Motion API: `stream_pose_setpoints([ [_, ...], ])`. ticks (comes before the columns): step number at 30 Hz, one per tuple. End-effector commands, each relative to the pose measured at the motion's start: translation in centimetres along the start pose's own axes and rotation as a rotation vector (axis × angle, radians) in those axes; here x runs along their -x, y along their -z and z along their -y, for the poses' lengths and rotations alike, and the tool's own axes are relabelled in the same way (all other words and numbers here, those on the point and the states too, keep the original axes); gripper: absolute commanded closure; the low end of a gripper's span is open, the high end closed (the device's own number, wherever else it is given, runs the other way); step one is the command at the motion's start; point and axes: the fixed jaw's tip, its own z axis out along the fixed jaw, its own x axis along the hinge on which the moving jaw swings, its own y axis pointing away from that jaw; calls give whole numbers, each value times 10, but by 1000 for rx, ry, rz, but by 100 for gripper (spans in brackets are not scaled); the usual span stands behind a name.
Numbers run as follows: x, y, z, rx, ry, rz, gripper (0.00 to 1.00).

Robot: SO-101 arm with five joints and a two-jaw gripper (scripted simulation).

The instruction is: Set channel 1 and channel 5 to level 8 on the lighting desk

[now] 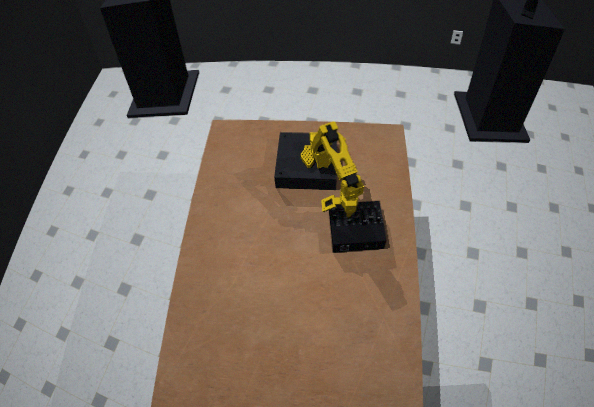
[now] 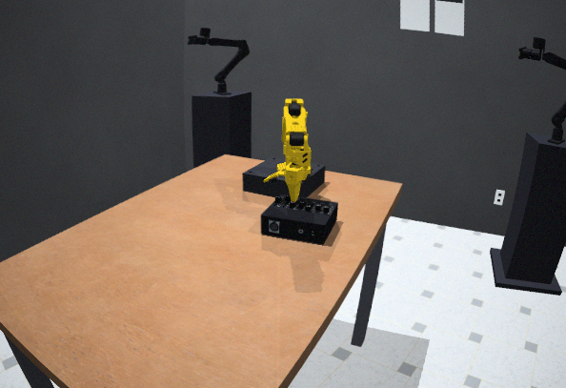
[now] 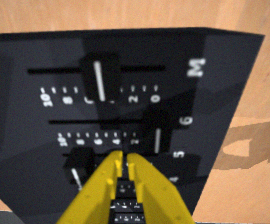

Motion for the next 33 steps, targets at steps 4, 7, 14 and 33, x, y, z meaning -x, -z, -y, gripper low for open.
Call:
stream_pose_setpoints([
  [4,-2,4,0,2,14,-2,100],
  [7,-2,7,0,2,14,-2,100],
  [14,-2,12,0,2,14,-2,100],
  [33,-3,18,0,2,14,-2,100],
])
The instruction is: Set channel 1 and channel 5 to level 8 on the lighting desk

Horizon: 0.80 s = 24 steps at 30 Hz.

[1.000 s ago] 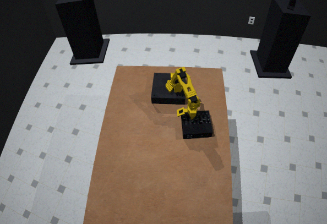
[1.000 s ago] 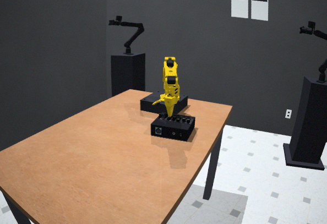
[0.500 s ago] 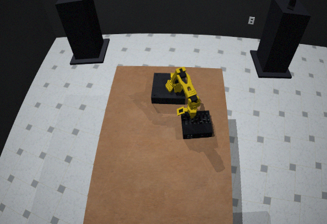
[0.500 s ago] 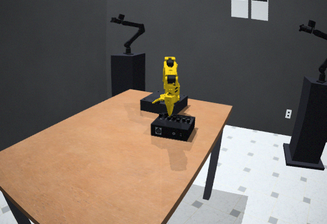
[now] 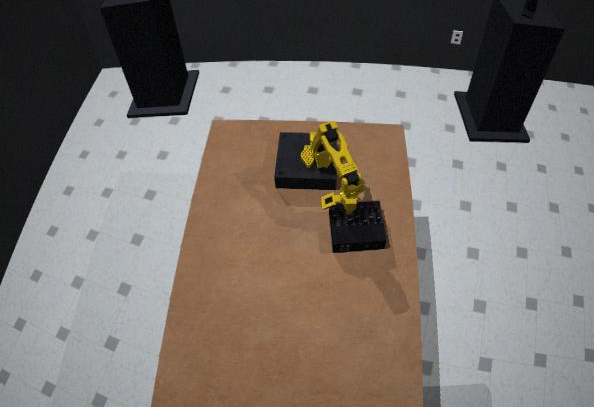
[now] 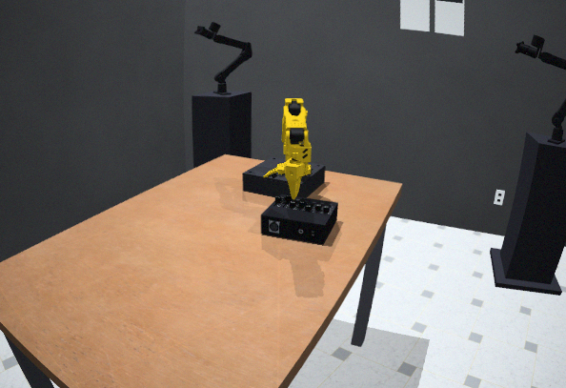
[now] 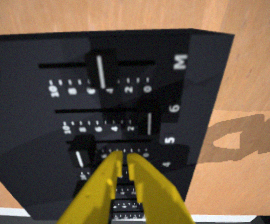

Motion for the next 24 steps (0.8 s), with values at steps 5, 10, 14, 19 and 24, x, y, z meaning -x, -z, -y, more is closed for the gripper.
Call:
stream_pose_setpoints([
  [5,-5,11,-4,24,14,-10,100],
  [10,-6,13,-4,24,14,-10,100],
  [14,-6,13,-4,24,14,-10,100],
  [19,-6,13,-4,24,14,-10,100],
  [24,-6,13,-4,24,14,-10,100],
])
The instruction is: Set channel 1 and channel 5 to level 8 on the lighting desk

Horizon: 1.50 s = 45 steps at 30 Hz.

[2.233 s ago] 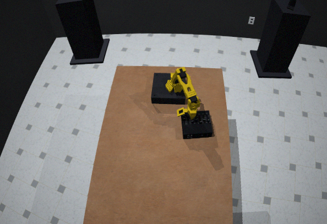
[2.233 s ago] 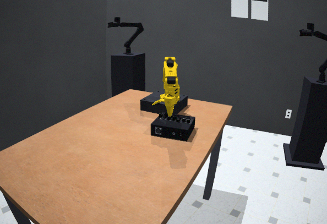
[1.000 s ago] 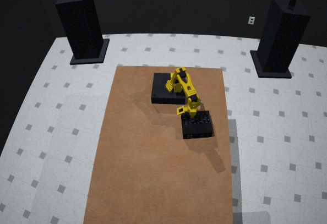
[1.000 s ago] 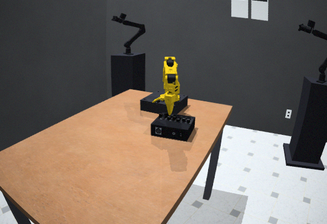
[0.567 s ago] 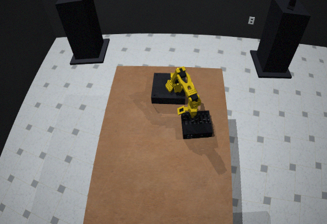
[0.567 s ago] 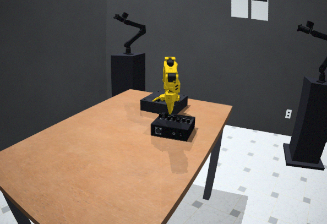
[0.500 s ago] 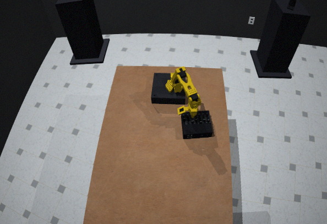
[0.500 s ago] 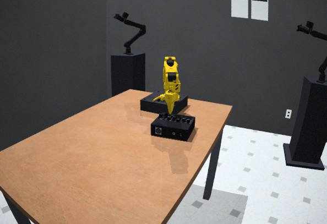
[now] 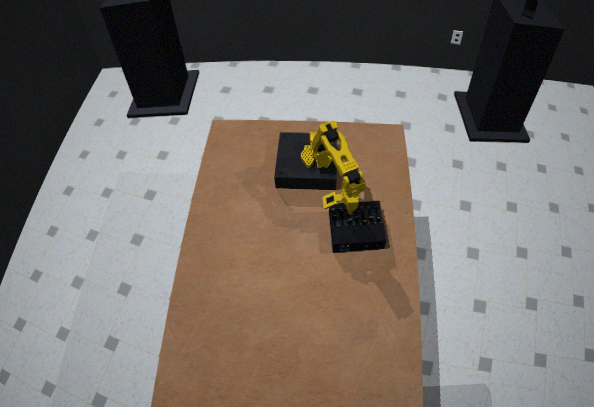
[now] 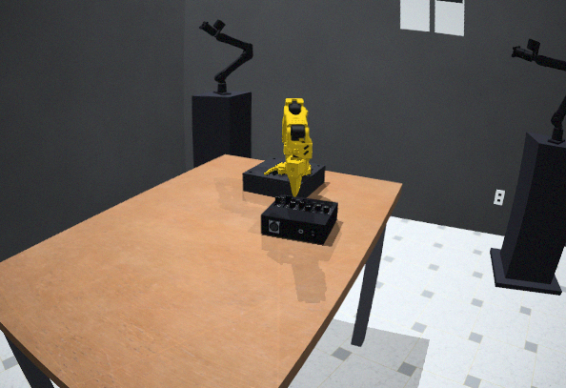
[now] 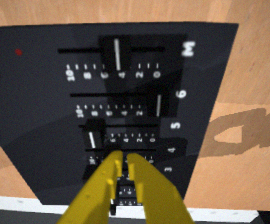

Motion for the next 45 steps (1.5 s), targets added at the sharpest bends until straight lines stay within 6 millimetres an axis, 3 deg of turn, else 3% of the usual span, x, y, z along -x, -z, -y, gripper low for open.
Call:
stream_pose_setpoints([
  [1,-2,3,0,6,5,-4,100],
  [45,-3,27,-1,6,5,-4,100],
])
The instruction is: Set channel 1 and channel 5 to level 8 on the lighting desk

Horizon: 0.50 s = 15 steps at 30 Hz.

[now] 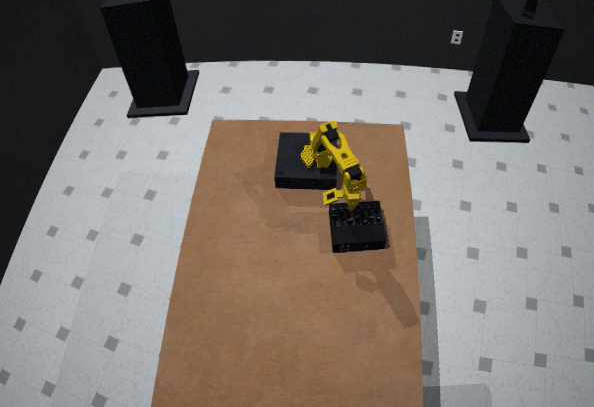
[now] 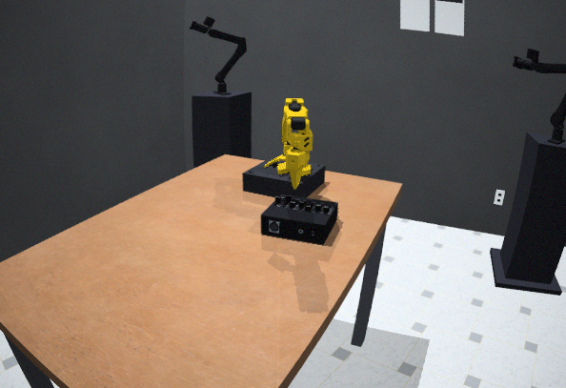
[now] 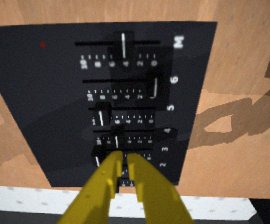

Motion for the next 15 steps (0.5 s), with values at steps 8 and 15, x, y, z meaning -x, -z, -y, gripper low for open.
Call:
stream_pose_setpoints([
  [8,0,7,5,19,5,-8,100],
  [15,3,8,13,19,5,-8,100],
])
